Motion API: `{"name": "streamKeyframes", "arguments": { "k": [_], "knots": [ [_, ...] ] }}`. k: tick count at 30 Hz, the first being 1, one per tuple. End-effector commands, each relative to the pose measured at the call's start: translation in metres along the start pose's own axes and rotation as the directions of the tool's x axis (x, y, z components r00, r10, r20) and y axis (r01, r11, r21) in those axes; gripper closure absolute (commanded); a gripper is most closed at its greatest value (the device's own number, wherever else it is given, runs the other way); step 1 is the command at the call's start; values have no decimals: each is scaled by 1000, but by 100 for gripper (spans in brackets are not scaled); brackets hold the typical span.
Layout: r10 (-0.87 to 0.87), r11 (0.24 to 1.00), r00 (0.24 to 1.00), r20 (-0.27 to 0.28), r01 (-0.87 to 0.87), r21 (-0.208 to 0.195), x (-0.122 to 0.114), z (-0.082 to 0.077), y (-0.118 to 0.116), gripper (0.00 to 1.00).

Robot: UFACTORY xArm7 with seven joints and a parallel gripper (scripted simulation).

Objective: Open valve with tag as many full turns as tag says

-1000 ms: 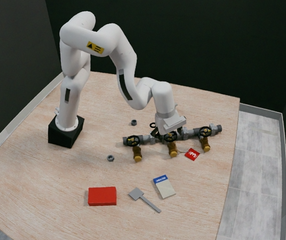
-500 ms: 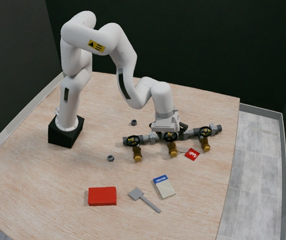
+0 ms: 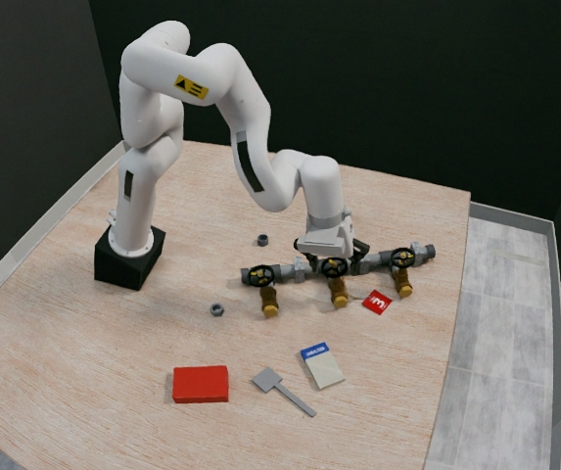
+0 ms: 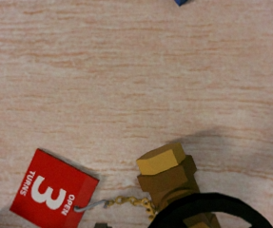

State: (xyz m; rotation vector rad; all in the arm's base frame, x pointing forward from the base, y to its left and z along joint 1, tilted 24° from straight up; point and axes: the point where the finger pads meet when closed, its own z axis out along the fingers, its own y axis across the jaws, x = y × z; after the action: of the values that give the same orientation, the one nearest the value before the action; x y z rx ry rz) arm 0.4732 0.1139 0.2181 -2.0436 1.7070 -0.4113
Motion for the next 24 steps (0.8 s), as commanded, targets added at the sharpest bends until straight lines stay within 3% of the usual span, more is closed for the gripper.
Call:
{"name": "streamKeyframes", "arguments": {
  "k": [1, 8, 24],
  "knots": [
    [0, 1000, 1000, 0, 0, 5, 0, -3, -2, 0],
    [0, 1000, 1000, -1, 0, 5, 0, -8, -3, 0],
    [0, 1000, 1000, -1, 0, 5, 1, -40, -4, 0]
  ]
}}
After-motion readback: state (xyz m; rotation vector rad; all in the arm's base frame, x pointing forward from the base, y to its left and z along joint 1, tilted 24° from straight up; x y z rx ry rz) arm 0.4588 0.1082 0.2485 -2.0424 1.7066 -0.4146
